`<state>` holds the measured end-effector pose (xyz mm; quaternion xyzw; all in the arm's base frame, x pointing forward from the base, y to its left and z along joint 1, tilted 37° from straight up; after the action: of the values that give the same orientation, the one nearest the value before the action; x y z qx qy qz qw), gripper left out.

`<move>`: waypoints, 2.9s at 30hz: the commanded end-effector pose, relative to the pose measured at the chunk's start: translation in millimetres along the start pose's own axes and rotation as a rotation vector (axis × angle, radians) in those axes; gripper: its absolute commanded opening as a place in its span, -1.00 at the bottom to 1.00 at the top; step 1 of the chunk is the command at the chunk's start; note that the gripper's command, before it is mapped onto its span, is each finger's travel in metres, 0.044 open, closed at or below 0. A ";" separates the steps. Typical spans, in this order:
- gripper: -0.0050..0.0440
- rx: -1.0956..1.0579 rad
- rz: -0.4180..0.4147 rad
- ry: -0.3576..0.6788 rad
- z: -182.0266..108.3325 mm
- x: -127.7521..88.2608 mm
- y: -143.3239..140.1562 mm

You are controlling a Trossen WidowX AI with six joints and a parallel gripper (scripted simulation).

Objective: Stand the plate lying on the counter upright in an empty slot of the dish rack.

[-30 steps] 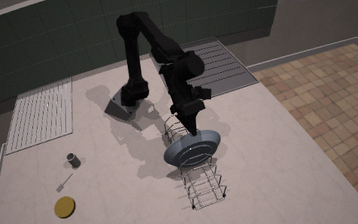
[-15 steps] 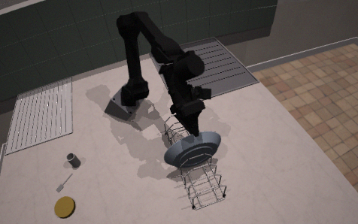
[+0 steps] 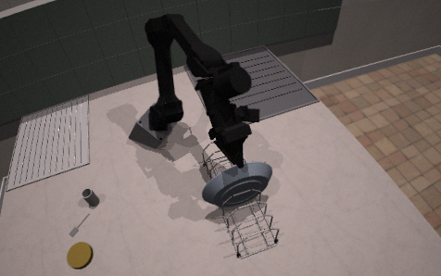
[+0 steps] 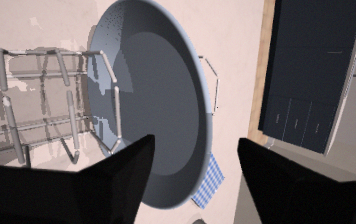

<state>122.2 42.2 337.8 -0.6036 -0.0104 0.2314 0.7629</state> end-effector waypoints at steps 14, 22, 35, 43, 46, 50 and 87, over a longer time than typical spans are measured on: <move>0.27 -0.005 -0.014 -0.005 -0.5 -16.4 -17.0; 0.27 -0.005 -0.014 -0.005 -1.5 -24.0 -24.3; 0.27 -0.005 -0.014 -0.005 -1.8 -26.8 -27.0; 0.27 -0.015 0.018 0.008 -7.9 -19.9 -23.6; 0.27 -0.022 0.029 0.011 -10.5 -17.6 -23.3; 0.27 -0.027 0.036 0.013 -12.3 -16.2 -23.1; 0.27 -0.068 0.138 0.028 -47.9 1.6 -18.9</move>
<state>141.1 -1.0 344.9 -0.6317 0.0304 0.2683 0.7267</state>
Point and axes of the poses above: the point midway between the two fingers, 35 mm back from their tips, its own x axis out along the fingers, its own y axis across the jaws, z = x × y, the point moved 10 cm from there along -x, back along the fingers, and after that the axes turned 10 degrees about -x, right-handed, at the moved point
